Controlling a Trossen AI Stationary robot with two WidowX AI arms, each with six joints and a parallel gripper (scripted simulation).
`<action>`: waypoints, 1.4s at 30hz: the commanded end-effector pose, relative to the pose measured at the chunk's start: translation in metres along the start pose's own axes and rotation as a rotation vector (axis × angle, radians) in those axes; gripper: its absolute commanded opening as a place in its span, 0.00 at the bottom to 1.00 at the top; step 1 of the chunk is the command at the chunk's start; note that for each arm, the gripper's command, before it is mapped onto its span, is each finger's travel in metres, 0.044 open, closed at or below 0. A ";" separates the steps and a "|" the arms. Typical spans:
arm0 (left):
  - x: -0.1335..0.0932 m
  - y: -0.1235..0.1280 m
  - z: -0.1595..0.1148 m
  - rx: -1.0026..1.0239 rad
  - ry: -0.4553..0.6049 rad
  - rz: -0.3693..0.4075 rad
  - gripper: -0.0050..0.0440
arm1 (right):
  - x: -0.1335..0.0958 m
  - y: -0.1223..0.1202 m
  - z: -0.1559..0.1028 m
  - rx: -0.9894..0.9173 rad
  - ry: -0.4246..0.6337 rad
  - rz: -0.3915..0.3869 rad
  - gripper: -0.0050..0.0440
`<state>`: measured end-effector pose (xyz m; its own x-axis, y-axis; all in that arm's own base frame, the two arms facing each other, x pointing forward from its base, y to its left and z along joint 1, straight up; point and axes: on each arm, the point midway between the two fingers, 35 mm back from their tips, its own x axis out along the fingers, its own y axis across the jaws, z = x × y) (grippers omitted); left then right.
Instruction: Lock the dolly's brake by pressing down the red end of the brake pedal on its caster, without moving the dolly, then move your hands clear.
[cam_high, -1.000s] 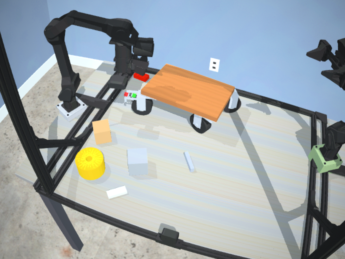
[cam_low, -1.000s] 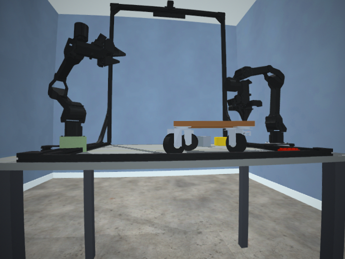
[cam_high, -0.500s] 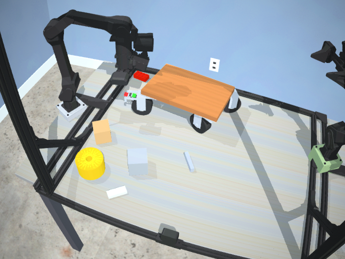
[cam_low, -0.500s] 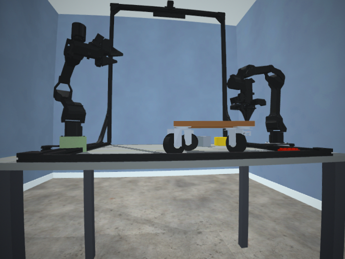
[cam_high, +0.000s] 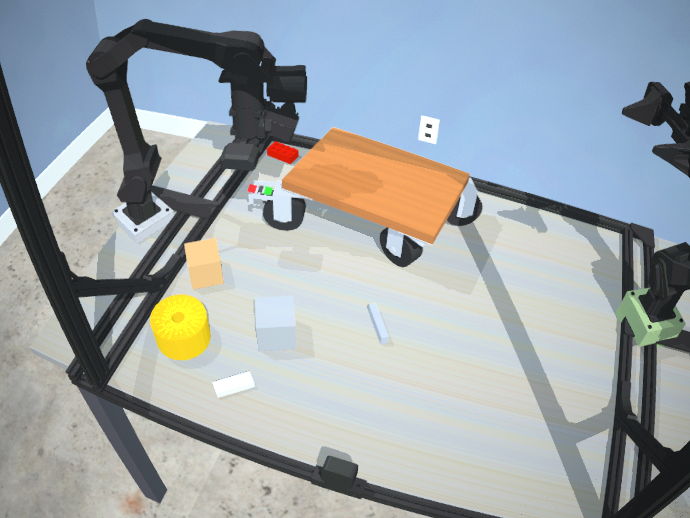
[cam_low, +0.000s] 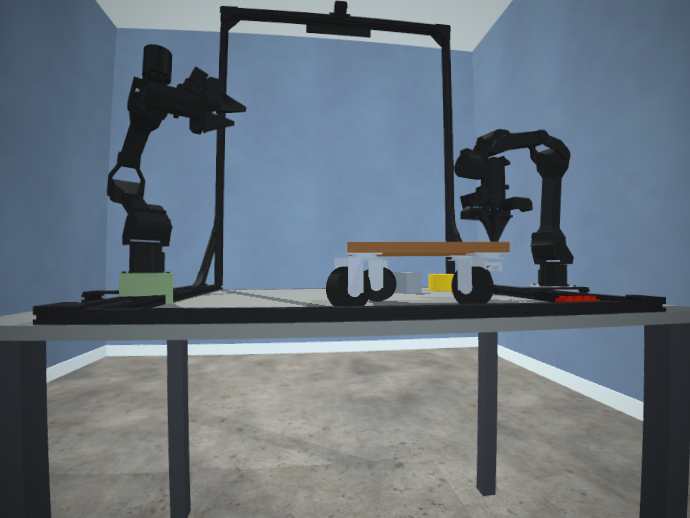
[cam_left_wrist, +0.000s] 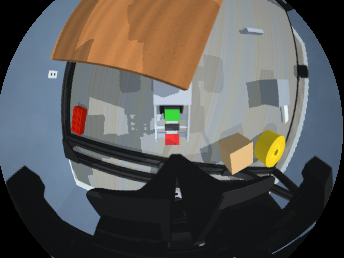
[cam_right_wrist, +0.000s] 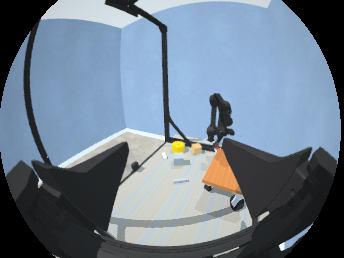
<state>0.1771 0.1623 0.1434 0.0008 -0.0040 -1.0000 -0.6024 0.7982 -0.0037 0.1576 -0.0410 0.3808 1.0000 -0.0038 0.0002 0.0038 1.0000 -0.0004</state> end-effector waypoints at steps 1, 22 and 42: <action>0.001 0.001 0.000 0.004 -0.002 0.004 0.10 | 0.000 0.001 0.000 0.000 0.000 0.004 1.00; 0.028 0.001 0.000 0.004 -0.002 0.004 0.10 | 0.000 0.001 0.000 0.000 0.000 0.004 1.00; 0.038 0.001 0.001 0.004 -0.002 0.004 0.10 | 0.000 0.001 0.000 0.000 0.000 0.004 1.00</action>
<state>0.1780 0.1633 0.1095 0.0060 0.0008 -1.0000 -0.6025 0.7981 -0.0030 0.1577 -0.0407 0.3808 1.0000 -0.0025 0.0001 0.0025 1.0000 -0.0002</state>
